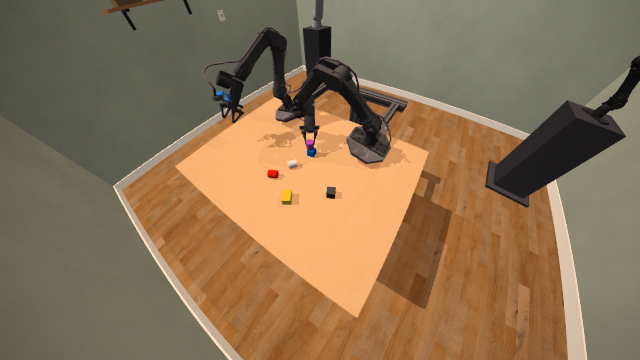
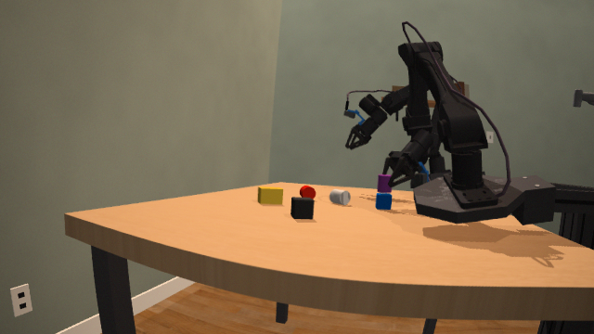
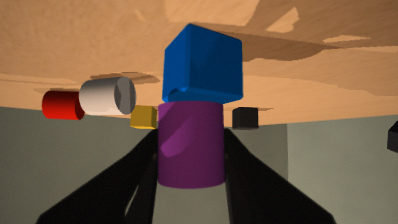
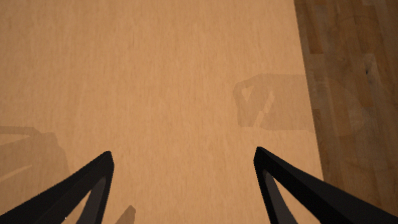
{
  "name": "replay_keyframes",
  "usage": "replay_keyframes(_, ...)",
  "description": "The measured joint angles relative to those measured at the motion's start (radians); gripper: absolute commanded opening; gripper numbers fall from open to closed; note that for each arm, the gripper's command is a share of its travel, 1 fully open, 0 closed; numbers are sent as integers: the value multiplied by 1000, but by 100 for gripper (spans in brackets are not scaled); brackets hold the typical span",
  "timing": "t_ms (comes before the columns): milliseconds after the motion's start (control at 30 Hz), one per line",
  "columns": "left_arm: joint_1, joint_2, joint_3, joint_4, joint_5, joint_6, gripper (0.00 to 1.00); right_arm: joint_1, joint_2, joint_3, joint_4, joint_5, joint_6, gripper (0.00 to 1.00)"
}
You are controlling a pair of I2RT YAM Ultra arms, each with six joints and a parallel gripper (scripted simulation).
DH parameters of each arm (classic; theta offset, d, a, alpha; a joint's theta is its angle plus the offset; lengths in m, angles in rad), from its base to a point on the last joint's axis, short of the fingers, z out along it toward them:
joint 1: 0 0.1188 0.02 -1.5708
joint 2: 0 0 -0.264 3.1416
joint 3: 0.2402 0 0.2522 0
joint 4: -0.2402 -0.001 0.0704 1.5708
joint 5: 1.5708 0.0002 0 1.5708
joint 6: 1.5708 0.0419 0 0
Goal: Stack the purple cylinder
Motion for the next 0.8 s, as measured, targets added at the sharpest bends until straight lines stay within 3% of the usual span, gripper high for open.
replay_keyframes(433, 1, 6, -7, 0, -1, 2, 34, 0, 0, 0, 0, 0, 0, 100)
replay_keyframes(467, 1, 6, -6, 0, -1, 2, 45, 0, 0, 0, 0, 0, 0, 100)
replay_keyframes(567, 1, 6, -6, 0, -1, 2, 49, 0, 0, 0, 0, 0, 0, 100)
replay_keyframes(600, 1, 6, -6, 0, -1, 2, 61, 0, 0, 0, 0, 0, 0, 100)
replay_keyframes(800, -3, 9, -6, -11, 6, -5, 62, 0, 0, 0, 0, 0, 0, 100)
